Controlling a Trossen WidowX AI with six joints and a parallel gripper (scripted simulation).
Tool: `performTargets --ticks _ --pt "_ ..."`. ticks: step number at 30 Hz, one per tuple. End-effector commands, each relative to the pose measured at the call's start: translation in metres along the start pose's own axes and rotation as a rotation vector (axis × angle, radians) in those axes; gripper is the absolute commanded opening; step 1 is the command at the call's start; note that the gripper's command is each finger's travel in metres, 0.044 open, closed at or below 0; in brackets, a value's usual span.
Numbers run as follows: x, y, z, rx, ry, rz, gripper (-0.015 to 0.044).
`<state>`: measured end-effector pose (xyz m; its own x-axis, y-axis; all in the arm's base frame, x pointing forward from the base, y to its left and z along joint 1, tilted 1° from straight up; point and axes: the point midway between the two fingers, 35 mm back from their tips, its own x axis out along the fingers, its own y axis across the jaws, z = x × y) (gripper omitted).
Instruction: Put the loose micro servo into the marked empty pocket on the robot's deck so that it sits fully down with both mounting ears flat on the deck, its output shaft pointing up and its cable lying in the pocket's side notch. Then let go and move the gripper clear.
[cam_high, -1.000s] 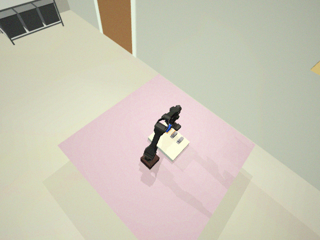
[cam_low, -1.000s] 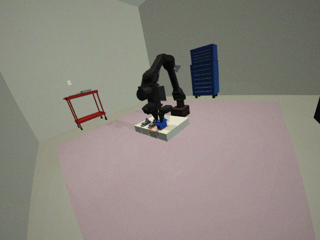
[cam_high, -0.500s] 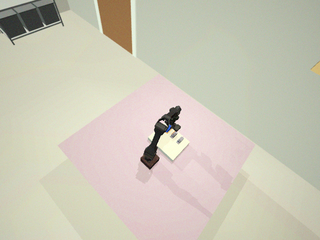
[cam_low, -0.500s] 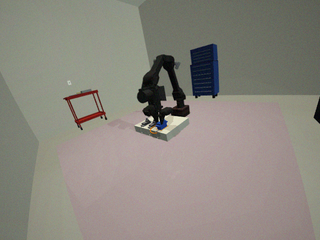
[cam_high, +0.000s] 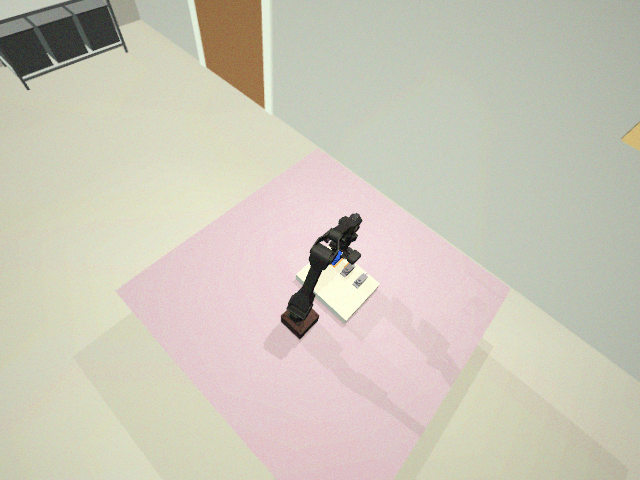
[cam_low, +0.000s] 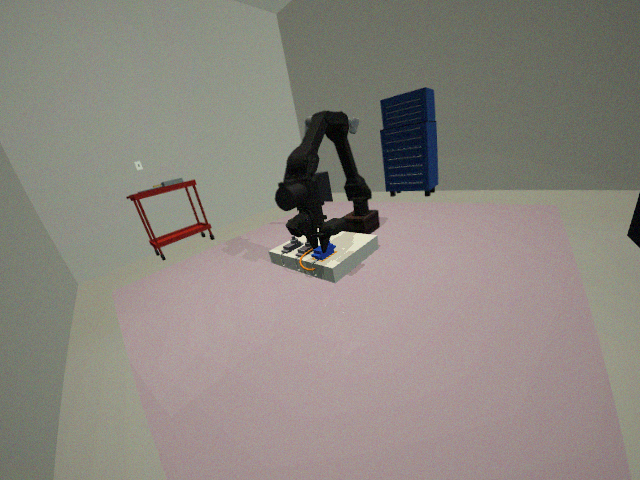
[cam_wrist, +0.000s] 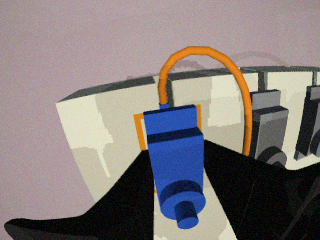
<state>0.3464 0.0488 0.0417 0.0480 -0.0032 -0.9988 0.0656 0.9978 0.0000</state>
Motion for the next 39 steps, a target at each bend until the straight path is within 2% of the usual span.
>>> performTargets --ticks 1,15,22,26,29,36,39 --pt "0.004 0.000 0.000 -0.002 0.001 -0.001 0.0000" --pt "0.015 0.000 0.000 -0.002 0.001 -0.001 0.0000" --pt "0.012 0.000 0.000 -0.002 0.001 -0.001 0.0184" --pt "0.005 0.000 0.000 -0.002 0.001 -0.001 0.0187" --pt "-0.020 0.000 -0.003 -0.002 0.001 -0.001 0.0187" --pt "-0.023 -0.001 -0.004 -0.002 0.001 -0.001 0.0187" --pt "-0.027 0.000 -0.013 -0.003 0.002 -0.001 0.0266"
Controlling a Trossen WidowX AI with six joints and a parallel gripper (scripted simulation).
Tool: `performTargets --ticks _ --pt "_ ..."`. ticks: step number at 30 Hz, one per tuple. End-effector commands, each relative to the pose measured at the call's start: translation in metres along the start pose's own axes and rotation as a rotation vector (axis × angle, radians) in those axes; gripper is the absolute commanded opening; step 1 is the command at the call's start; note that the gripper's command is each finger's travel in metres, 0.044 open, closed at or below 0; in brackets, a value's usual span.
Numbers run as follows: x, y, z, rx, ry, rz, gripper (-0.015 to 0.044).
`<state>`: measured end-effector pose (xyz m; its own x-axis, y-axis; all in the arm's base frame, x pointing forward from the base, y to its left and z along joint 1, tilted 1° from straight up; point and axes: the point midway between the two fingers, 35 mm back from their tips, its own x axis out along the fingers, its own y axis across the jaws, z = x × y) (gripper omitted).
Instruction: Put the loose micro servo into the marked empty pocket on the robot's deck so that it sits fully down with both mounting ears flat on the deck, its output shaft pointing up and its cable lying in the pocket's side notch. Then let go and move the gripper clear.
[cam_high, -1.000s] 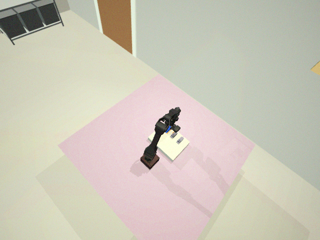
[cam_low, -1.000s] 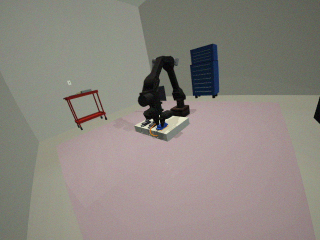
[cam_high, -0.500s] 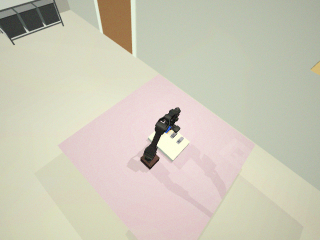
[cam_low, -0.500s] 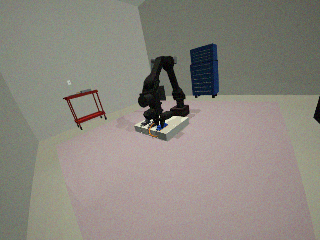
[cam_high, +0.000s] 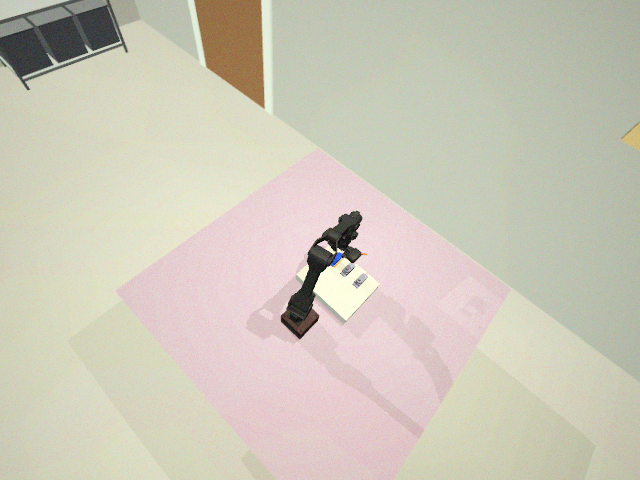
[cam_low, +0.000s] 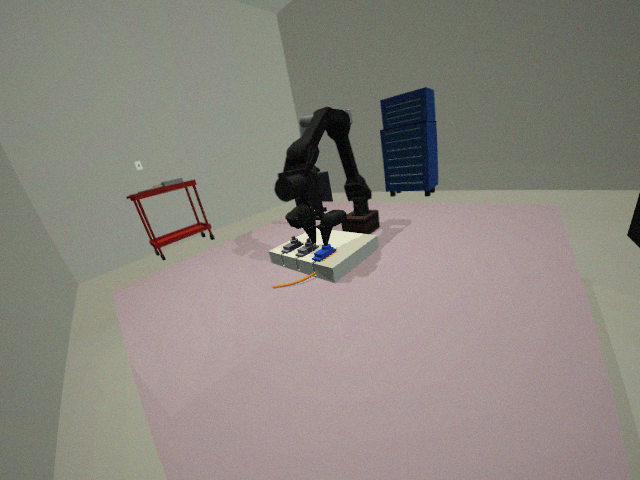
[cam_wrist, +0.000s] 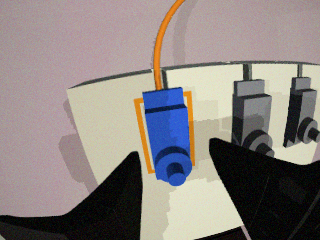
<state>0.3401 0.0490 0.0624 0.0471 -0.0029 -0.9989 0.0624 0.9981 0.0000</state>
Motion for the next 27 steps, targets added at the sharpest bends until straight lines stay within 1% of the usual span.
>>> performTargets --ticks 1,6,7,9,11,18,21,25,27 --pt "-0.011 0.001 -0.013 0.000 0.001 -0.001 0.0292" --pt "-0.045 0.003 -0.062 0.001 0.005 -0.001 0.0424" --pt "-0.052 0.003 -0.074 0.001 0.006 -0.001 0.0440" --pt "-0.062 0.001 -0.096 0.002 0.007 -0.001 0.0440" --pt "-0.066 0.000 -0.105 0.001 0.008 -0.001 0.0440" --pt "-0.068 0.000 -0.104 0.001 0.008 -0.001 0.0440" --pt "-0.082 0.001 -0.103 0.000 0.006 0.000 0.0440" --pt "-0.113 0.000 -0.102 -0.002 0.003 0.003 0.0440" --pt "-0.115 0.000 -0.102 -0.002 0.003 0.003 0.0440"
